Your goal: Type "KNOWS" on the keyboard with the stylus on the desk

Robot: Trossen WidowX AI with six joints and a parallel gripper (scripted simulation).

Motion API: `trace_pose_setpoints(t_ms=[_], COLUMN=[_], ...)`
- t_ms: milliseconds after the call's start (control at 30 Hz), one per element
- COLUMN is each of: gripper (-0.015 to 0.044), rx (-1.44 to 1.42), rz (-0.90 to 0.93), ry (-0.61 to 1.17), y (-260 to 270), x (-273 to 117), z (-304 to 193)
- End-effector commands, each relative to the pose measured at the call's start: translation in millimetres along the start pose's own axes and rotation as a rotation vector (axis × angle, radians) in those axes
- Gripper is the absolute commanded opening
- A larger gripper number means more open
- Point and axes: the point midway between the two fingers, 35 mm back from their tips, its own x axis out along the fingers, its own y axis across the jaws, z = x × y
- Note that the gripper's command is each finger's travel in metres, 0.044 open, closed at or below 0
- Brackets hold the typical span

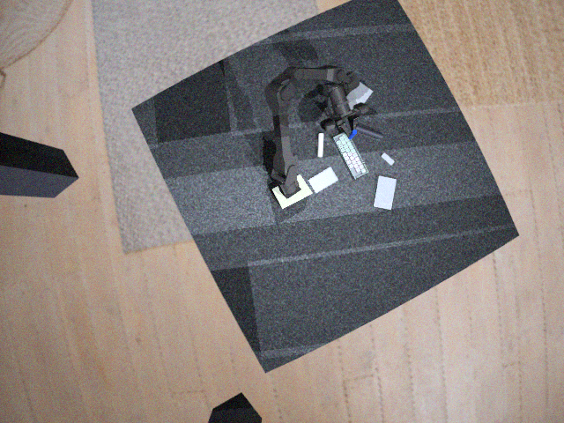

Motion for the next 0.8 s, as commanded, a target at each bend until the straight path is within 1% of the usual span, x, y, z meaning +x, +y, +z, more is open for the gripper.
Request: trace_pose_setpoints(t_ms=[0, 67, 300, 333, 367, 767], gripper=[0.0081, 0.0085, 0.0038, 0.0012, 0.0, 0.0], rx=[0.0, 0.007, 0.007, 0.007, 0.007, 0.003], rz=[-0.01, -0.005, -0.005, -0.005, -0.005, -0.006], ry=[0.0, -0.001, -0.001, -0.001, -0.001, 0.001], y=[-1.2, -1.0, -1.0, -0.9, -0.6, 12.7], x=[-6.7, -3.3, -3.3, -2.8, -1.7, 33.2], z=[-8.2, -5.7, -5.7, -6.1, -6.8, -29.7])
